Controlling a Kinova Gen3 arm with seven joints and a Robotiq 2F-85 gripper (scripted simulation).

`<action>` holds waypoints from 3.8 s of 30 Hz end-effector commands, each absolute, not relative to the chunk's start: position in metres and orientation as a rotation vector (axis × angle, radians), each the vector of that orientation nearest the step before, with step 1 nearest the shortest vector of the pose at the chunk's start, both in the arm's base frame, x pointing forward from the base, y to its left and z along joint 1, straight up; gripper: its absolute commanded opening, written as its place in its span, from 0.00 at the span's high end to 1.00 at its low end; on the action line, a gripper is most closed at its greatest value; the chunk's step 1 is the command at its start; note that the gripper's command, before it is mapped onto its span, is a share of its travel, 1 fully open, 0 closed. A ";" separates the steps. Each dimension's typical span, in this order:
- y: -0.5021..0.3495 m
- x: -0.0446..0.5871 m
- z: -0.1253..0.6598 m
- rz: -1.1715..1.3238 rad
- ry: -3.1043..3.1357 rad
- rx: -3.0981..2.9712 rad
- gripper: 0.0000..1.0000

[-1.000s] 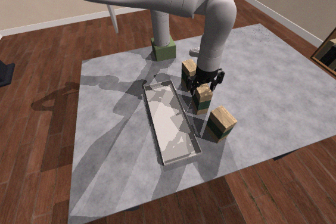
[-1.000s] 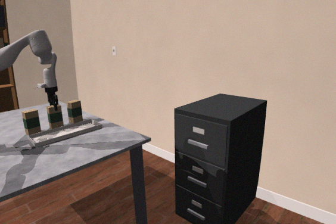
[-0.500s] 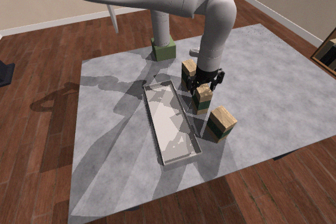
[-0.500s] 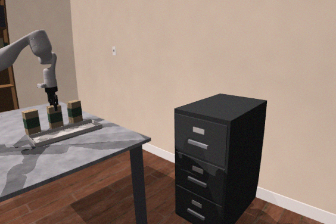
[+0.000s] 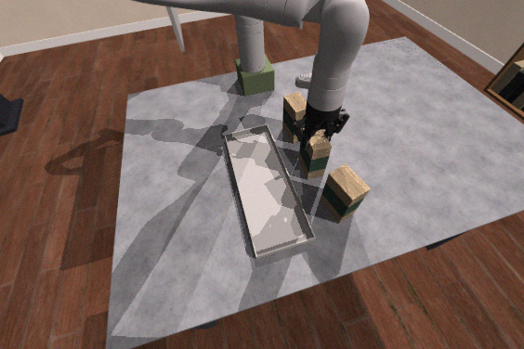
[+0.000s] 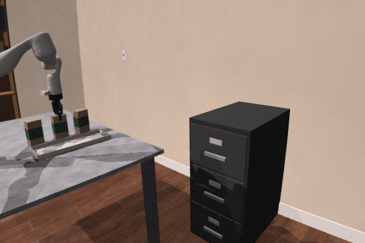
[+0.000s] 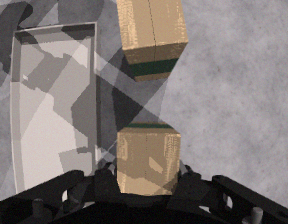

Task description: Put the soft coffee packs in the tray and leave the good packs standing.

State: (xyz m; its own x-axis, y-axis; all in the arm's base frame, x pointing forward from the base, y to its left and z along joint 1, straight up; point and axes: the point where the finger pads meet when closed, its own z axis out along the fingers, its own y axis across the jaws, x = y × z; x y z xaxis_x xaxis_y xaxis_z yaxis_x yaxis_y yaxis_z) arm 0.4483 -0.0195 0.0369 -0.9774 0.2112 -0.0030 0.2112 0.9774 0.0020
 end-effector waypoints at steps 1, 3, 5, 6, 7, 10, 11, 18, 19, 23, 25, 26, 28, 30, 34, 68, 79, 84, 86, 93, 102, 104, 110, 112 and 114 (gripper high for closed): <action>-0.020 0.448 0.037 0.002 3.120 0.334 0.73; -0.020 0.448 0.037 0.002 3.120 0.334 0.73; -0.020 0.448 0.037 0.002 3.120 0.334 0.73; -0.020 0.448 0.037 0.002 3.120 0.334 0.73; -0.020 0.448 0.037 0.002 3.120 0.334 0.73; -0.020 0.448 0.037 0.002 3.120 0.334 0.73; -0.020 0.448 0.037 0.002 3.120 0.334 0.73; -0.020 0.448 0.037 0.002 3.120 0.334 0.73; -0.020 0.448 0.037 0.002 3.120 0.334 0.73; -0.020 0.448 0.037 0.002 3.120 0.334 0.73; -0.020 0.448 0.037 0.002 3.120 0.334 0.73; -0.020 0.448 0.037 0.002 3.120 0.334 0.73; -0.020 0.448 0.037 0.002 3.120 0.334 0.73; -0.020 0.448 0.037 0.002 3.120 0.334 0.73; -0.020 0.448 0.037 0.002 3.120 0.334 0.73; -0.020 0.448 0.037 0.002 3.120 0.334 0.15; -0.020 0.448 0.037 0.002 3.120 0.334 0.15; -0.020 0.448 0.037 0.002 3.120 0.334 0.15; -0.020 0.448 0.037 0.002 3.120 0.334 0.15; -0.020 0.448 0.037 0.002 3.120 0.334 0.15; -0.020 0.448 0.065 0.002 3.120 0.334 0.15; -0.020 0.448 0.083 0.002 3.120 0.334 0.15; -0.020 0.448 0.110 0.002 3.120 0.334 0.15; -0.020 0.448 0.114 0.002 3.120 0.334 0.15; -0.020 0.448 0.114 0.002 3.120 0.334 0.15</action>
